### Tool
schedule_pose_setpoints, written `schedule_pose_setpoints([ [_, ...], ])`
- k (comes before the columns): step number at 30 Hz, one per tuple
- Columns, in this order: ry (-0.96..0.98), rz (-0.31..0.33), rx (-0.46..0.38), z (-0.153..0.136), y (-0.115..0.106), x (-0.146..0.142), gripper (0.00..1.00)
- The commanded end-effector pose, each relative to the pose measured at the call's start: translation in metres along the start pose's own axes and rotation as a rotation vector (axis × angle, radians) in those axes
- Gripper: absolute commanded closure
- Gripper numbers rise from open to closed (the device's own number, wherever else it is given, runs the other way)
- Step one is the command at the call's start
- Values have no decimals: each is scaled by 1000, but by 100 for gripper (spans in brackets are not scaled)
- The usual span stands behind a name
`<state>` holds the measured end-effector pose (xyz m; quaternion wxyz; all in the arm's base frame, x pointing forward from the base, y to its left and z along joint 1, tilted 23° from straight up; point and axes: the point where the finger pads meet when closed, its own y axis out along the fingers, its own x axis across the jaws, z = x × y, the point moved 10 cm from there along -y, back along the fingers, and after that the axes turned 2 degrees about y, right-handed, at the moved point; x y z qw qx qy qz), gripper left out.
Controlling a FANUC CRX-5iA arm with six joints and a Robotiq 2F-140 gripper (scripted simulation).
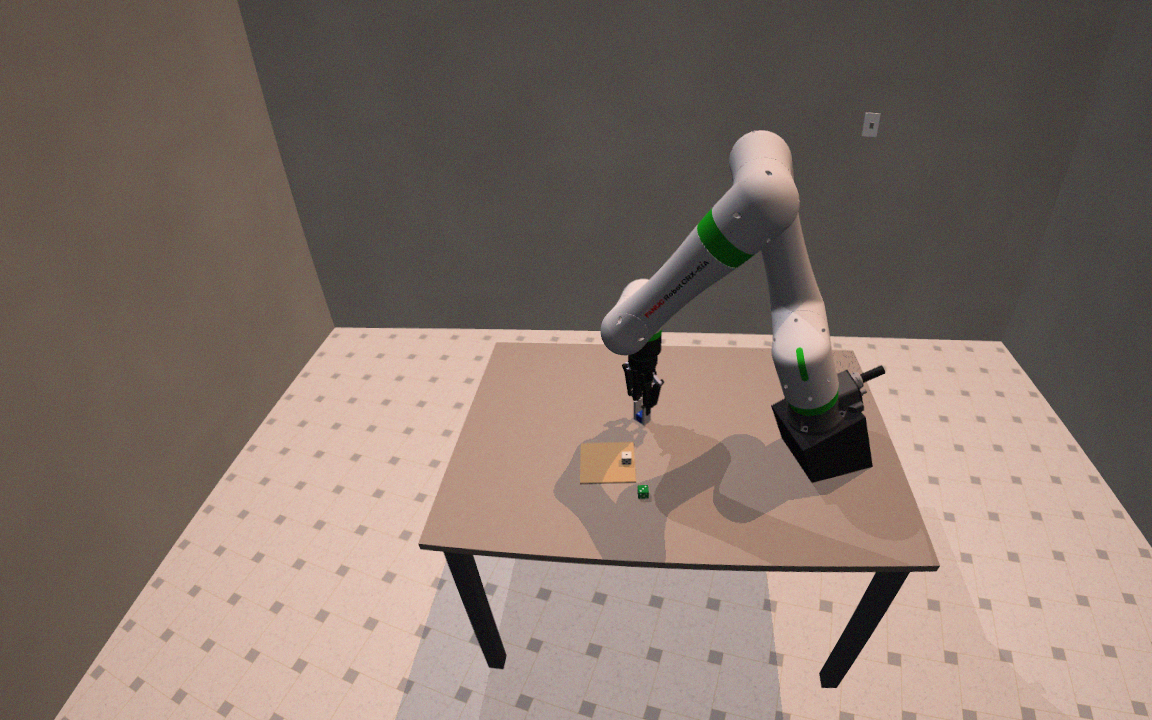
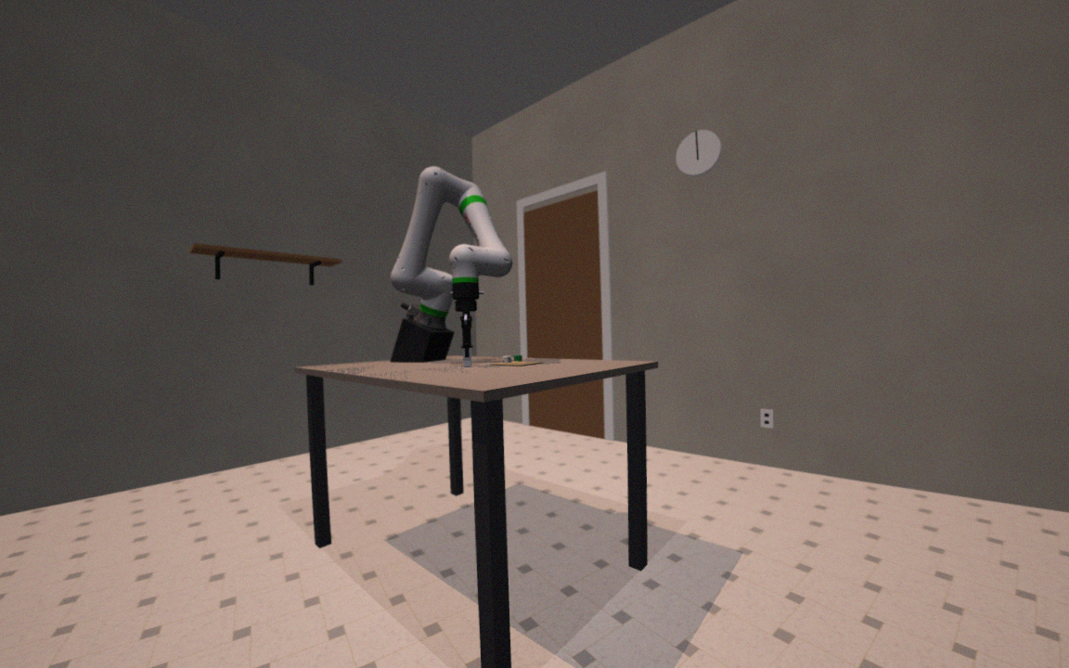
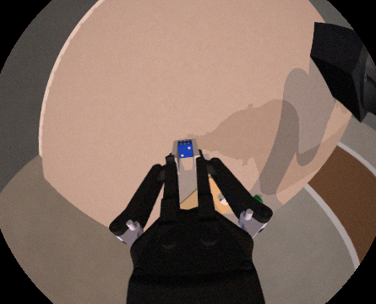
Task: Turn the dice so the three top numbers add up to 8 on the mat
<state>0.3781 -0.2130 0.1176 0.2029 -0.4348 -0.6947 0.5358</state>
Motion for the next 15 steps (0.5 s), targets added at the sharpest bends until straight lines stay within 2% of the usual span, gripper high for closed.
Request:
schedule_pose_setpoints([
  [1, 0, 0, 0, 0, 0, 0, 87],
  [10, 0, 0, 0, 0, -3, 0, 87],
  [15, 0, 0, 0, 0, -25, 0, 87],
])
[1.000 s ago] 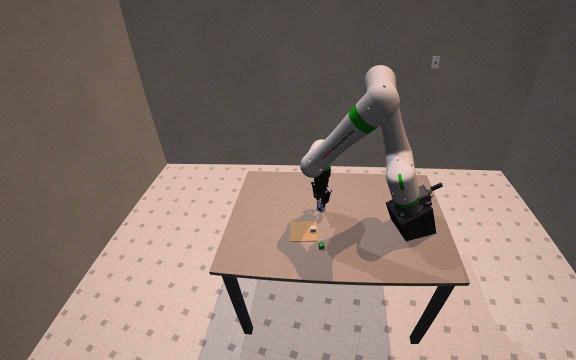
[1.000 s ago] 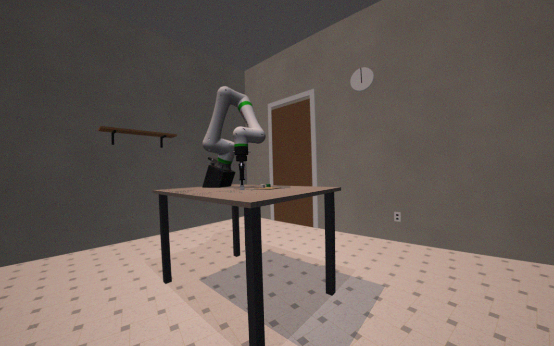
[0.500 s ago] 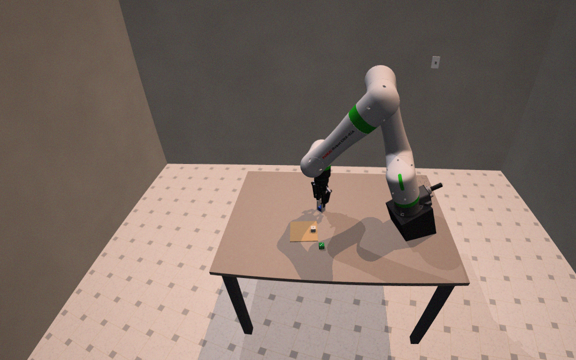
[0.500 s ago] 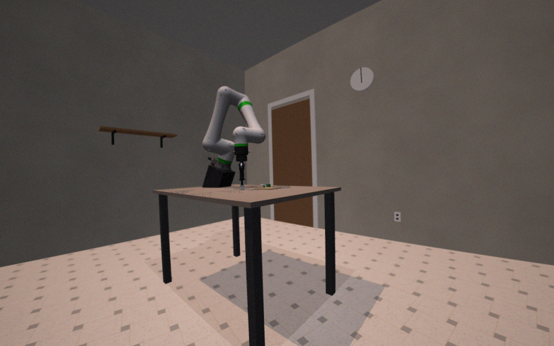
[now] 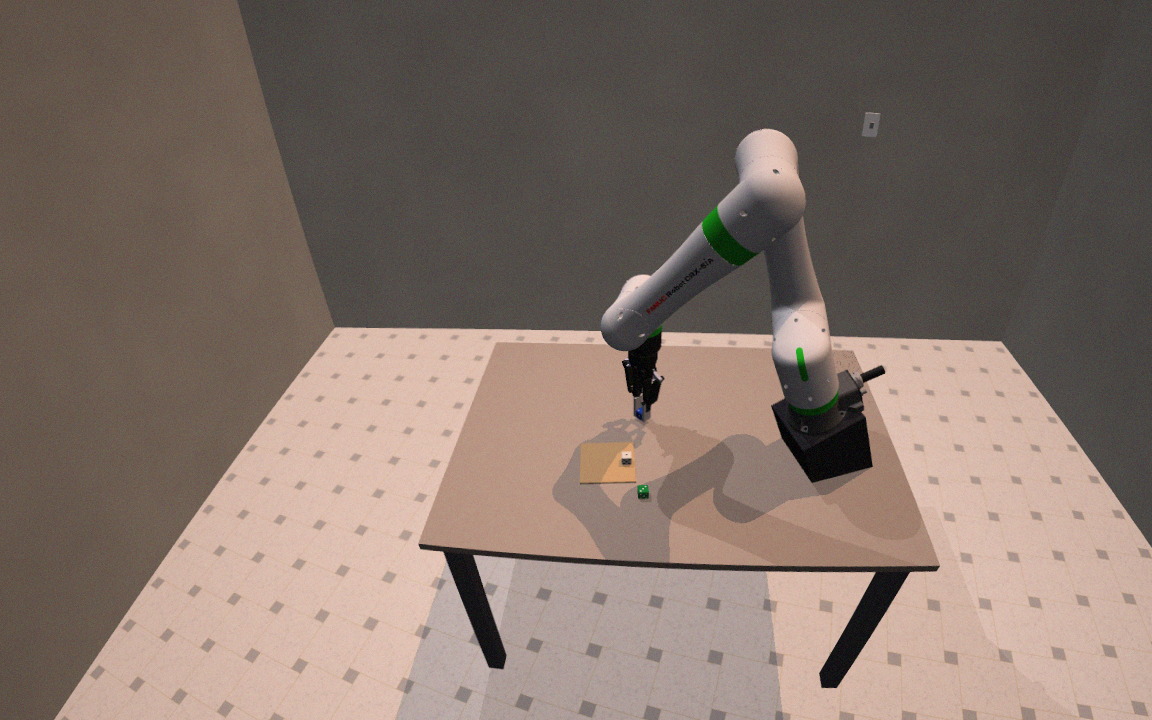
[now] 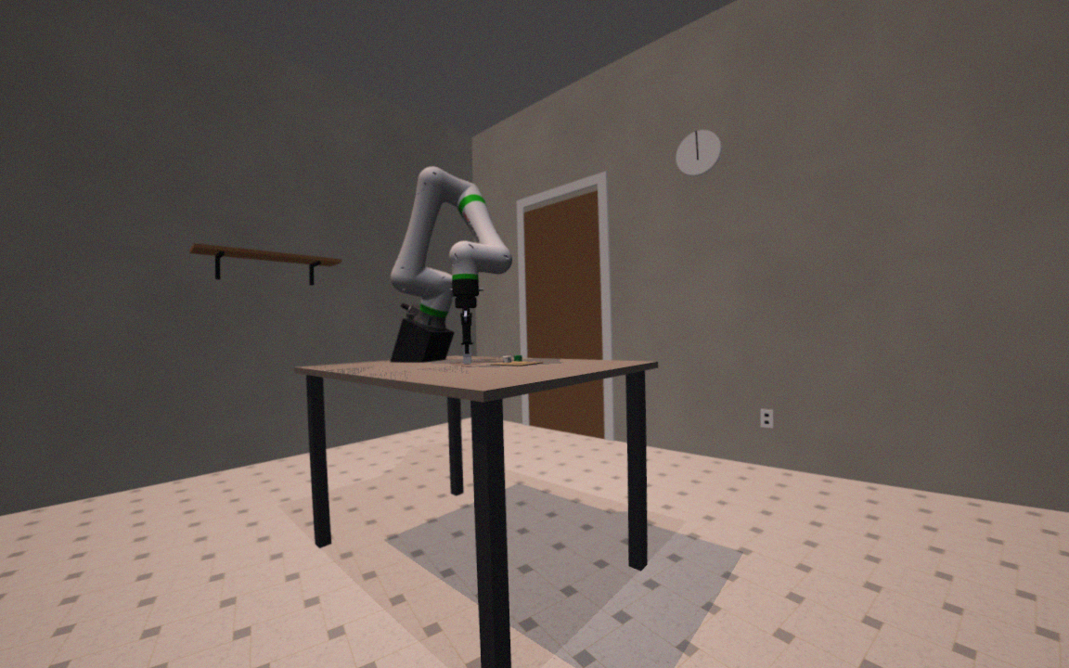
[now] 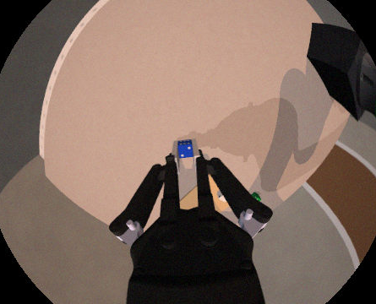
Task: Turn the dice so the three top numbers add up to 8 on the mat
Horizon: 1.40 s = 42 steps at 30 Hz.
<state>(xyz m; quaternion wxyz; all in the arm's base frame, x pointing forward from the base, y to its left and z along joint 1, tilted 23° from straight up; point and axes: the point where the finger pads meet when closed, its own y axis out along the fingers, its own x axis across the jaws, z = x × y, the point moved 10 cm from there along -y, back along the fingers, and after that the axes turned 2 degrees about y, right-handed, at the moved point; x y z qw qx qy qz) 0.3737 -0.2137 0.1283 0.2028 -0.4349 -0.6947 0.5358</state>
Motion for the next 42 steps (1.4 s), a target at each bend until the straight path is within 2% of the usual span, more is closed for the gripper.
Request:
schedule_pose_setpoints([
  [1, 0, 0, 0, 0, -13, 0, 87],
  [2, 0, 0, 0, 0, -13, 0, 87],
  [10, 0, 0, 0, 0, -71, 0, 87],
  [14, 0, 0, 0, 0, -87, 0, 87],
  [29, 24, -1, 1, -5, -88, 0, 87],
  [34, 193, -6, 9, -43, -87, 6, 87],
  [36, 193, -6, 9, -43, -87, 6, 87],
  [38, 299, -6, 12, -68, -87, 11, 87],
  [42, 412, -5, 13, -94, -88, 19, 87],
])
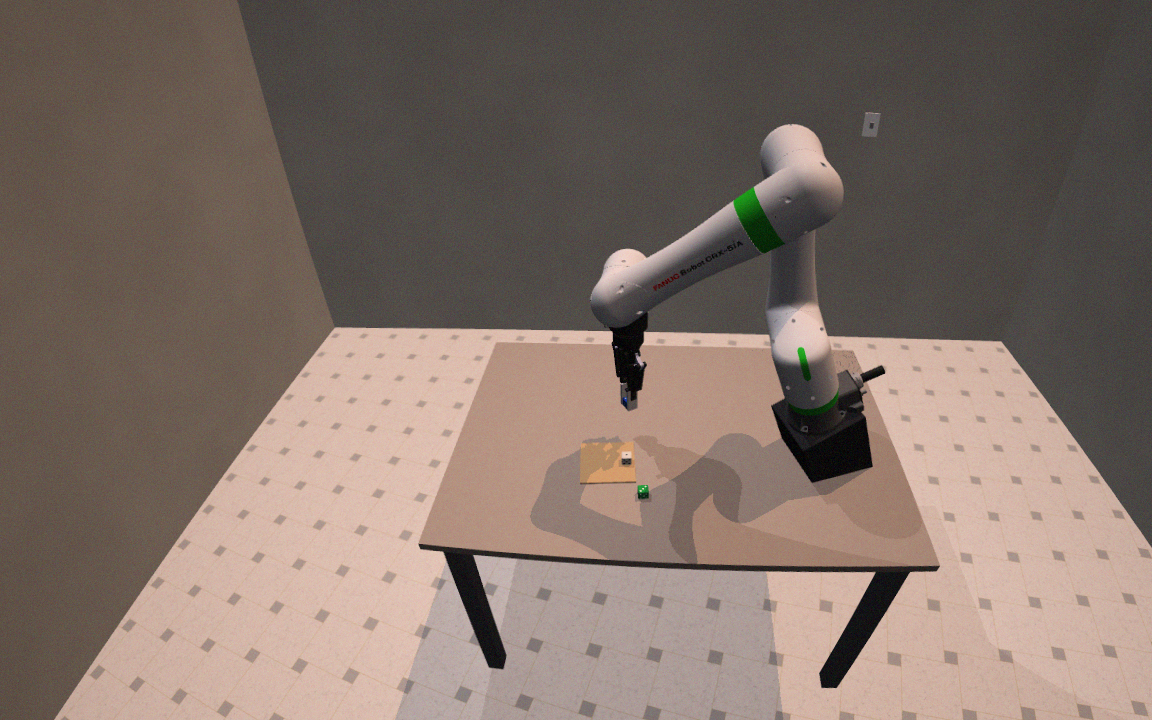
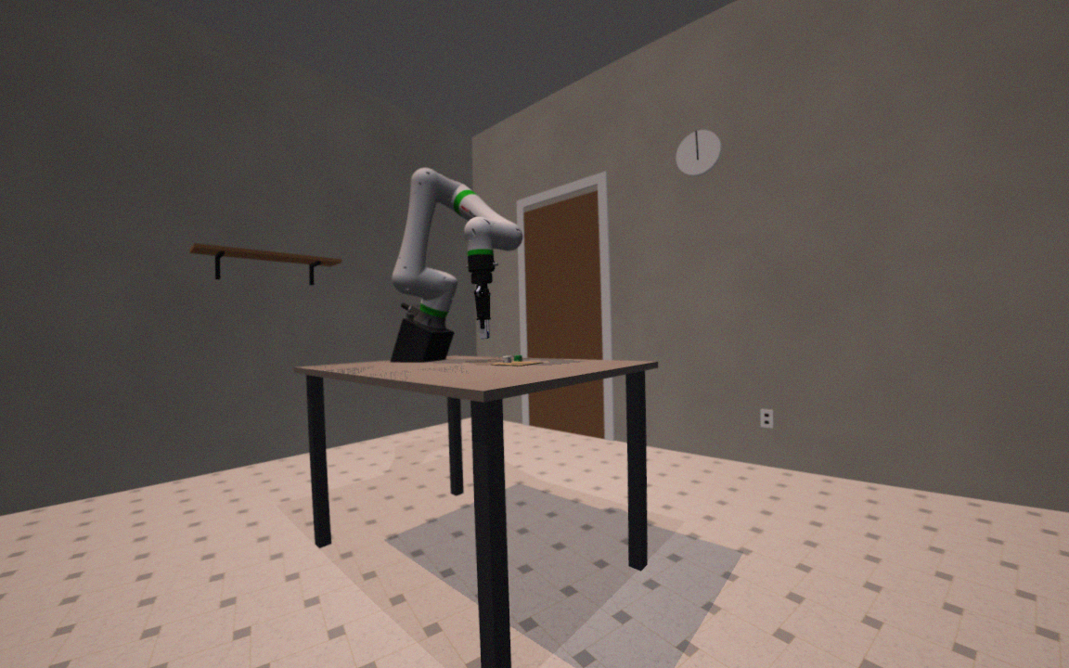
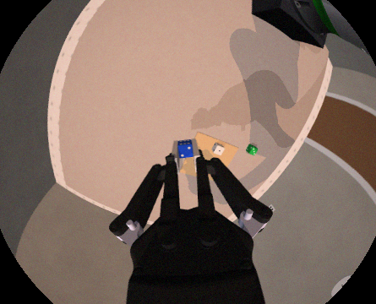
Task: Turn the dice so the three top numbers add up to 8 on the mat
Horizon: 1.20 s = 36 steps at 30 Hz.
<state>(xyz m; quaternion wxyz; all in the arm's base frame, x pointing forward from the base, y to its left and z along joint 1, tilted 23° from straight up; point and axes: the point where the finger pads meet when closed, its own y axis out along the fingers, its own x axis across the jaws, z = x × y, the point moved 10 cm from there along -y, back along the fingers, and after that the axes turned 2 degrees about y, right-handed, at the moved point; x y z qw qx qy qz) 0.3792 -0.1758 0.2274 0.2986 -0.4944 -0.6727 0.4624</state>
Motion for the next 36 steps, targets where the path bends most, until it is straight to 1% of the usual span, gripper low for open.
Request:
schedule_pose_setpoints([
  [1, 144, 31, 26, -31, 1, 18, 87],
  [2, 197, 32, 25, -41, 1, 25, 87],
  [3, 201, 32, 25, -42, 1, 26, 87],
  [4, 248, 33, 23, -52, 1, 32, 87],
  [5, 256, 34, 22, -53, 1, 33, 87],
  [8, 351, 35, 17, -72, 0, 48, 87],
  [11, 355, 35, 17, -73, 0, 48, 87],
  [13, 430, 36, 11, -87, -1, 61, 87],
  [16, 492, 36, 6, -99, -2, 72, 87],
  [32, 503, 36, 5, -101, -2, 74, 87],
  [36, 503, 36, 6, -101, 2, 74, 87],
])
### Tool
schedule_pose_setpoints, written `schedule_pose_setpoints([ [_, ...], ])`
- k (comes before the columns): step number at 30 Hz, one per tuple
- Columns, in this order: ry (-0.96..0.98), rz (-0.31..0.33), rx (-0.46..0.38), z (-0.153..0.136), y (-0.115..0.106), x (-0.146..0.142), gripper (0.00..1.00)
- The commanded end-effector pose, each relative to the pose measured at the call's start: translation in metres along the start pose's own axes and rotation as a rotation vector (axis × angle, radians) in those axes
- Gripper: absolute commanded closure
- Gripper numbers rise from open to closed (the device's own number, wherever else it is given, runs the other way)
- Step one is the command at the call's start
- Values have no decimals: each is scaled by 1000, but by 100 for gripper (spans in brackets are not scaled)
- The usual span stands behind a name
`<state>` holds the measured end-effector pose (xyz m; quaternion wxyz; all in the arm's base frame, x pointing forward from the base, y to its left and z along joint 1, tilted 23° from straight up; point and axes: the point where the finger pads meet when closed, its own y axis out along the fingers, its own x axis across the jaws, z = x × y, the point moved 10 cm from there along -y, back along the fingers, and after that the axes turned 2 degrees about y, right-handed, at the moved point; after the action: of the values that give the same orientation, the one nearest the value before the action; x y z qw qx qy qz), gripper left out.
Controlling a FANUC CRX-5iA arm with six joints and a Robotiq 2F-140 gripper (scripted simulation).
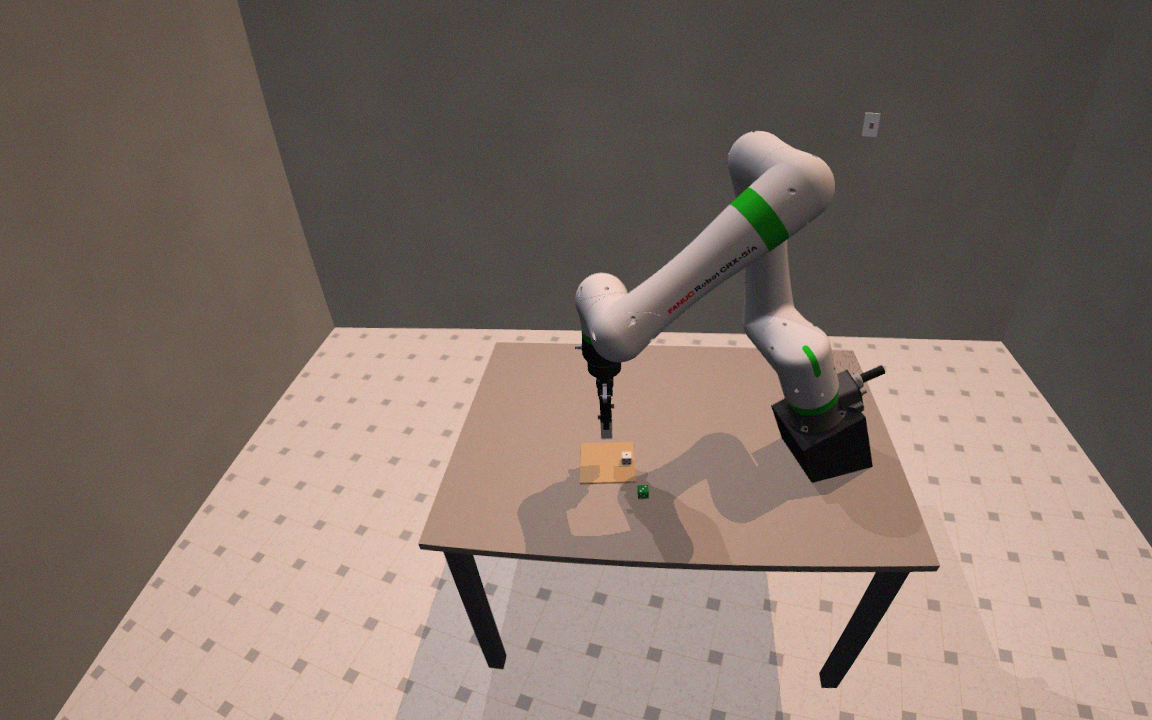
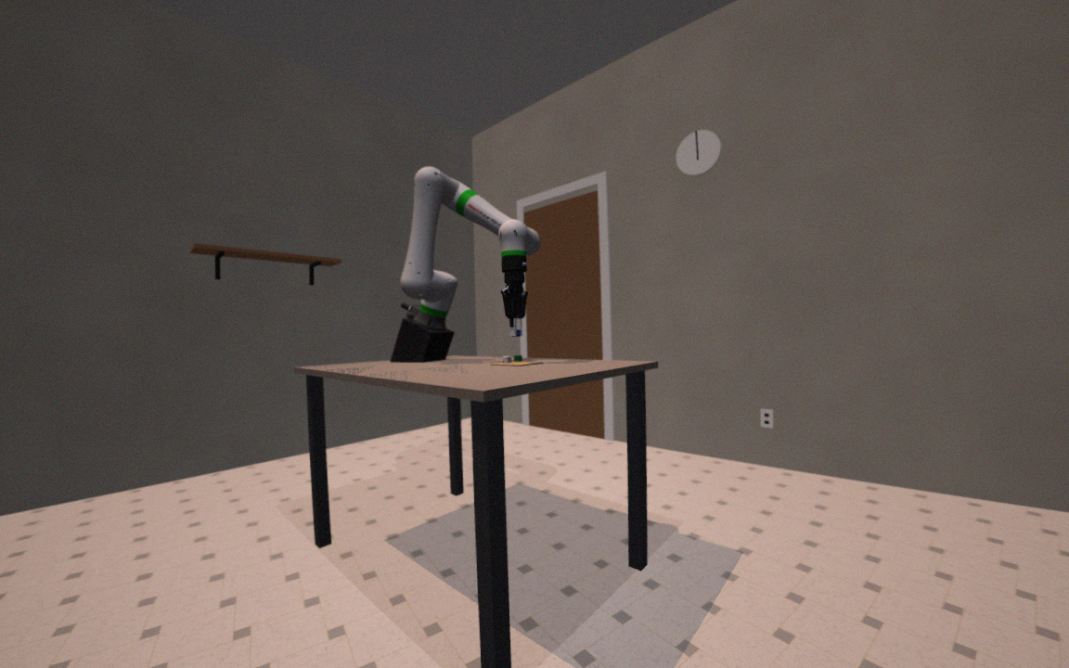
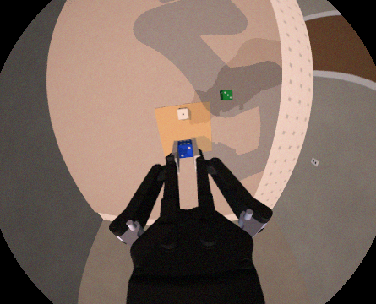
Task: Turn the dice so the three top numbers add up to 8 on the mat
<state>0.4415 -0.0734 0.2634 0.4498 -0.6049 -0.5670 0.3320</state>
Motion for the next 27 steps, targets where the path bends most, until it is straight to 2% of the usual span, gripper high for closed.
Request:
schedule_pose_setpoints([
  [1, 0, 0, 0, 0, 4, 0, 87],
  [7, 0, 0, 0, 0, 25, 0, 87],
  [9, 0, 0, 0, 0, 25, 0, 87],
  [21, 0, 0, 0, 0, 80, 1, 87],
  [27, 0, 0, 0, 0, 90, 1, 87],
])
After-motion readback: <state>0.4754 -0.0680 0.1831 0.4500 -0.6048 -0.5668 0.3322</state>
